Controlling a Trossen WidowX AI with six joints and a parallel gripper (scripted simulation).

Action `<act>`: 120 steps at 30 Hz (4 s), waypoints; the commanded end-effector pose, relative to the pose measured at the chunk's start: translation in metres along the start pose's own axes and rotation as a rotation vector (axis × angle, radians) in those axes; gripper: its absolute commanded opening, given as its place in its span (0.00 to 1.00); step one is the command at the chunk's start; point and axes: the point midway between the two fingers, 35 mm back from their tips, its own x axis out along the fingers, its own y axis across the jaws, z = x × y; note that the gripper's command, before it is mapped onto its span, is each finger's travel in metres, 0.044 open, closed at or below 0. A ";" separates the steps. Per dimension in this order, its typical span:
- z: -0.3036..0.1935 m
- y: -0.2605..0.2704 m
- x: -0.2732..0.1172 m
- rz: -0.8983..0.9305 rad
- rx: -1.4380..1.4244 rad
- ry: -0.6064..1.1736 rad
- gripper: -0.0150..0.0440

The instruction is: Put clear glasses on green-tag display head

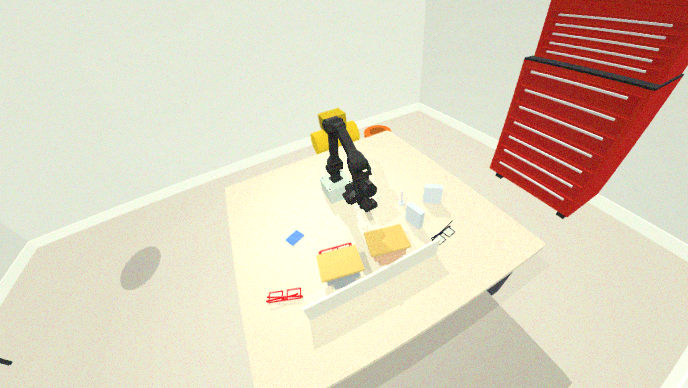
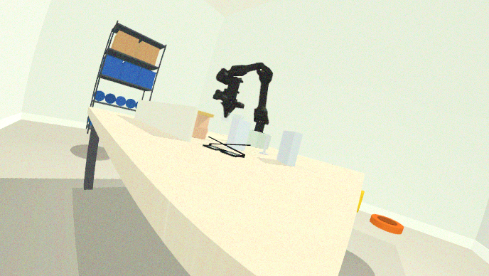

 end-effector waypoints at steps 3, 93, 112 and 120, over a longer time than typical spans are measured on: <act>-0.029 0.015 -0.003 0.004 -0.002 0.006 0.25; -0.176 0.055 0.055 0.007 -0.002 0.021 0.25; -0.160 0.060 0.055 0.007 -0.002 0.019 0.25; -0.156 0.060 0.055 0.008 -0.002 0.019 0.25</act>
